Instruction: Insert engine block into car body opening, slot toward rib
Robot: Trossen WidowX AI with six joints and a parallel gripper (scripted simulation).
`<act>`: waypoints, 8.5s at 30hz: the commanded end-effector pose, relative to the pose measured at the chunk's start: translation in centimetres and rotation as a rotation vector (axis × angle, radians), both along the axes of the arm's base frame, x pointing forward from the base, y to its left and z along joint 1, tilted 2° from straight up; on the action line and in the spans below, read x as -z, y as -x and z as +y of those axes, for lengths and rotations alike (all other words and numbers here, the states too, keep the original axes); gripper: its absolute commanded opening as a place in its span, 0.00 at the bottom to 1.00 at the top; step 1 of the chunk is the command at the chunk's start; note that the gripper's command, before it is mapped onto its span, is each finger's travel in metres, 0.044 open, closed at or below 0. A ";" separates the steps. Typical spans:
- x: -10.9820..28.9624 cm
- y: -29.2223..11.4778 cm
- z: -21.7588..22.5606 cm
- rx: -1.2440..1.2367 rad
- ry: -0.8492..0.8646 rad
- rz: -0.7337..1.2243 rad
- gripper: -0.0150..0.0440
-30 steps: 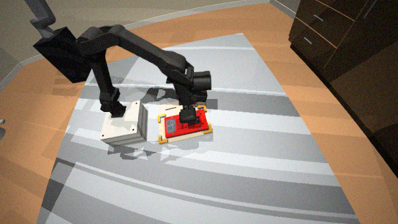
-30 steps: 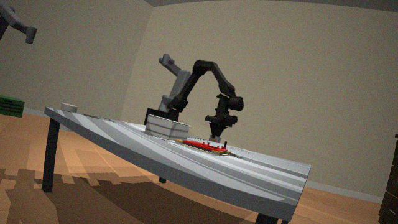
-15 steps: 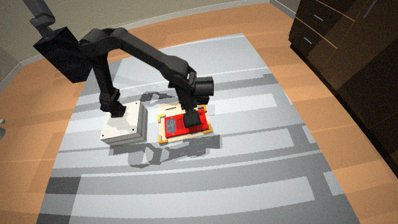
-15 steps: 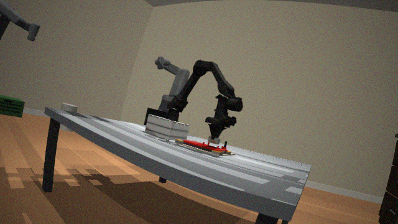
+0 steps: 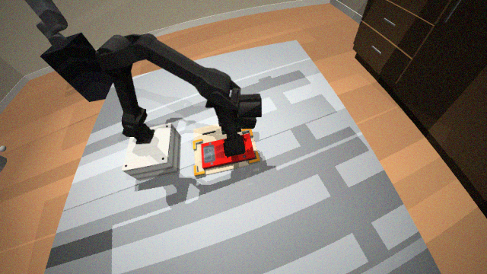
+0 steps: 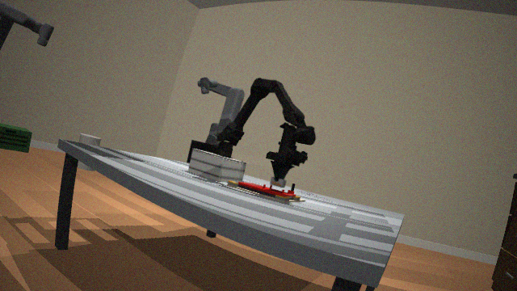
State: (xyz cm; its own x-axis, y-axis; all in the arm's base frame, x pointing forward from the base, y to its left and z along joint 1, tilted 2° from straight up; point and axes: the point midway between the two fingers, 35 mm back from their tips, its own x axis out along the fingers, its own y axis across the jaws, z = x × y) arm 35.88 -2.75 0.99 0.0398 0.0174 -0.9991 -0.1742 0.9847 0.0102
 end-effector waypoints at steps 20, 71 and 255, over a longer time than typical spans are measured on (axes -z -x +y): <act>-0.1 -0.3 0.1 0.019 -0.005 -0.004 0.52; -0.1 0.0 0.1 -0.163 0.002 -0.008 0.52; 0.9 -0.1 0.1 -0.010 -0.004 -0.005 0.52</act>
State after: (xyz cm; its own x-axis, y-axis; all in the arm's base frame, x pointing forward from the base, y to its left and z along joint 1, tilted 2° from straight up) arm 35.96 -2.69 0.12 0.0439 0.0177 -0.9989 -0.1795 0.9837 0.0096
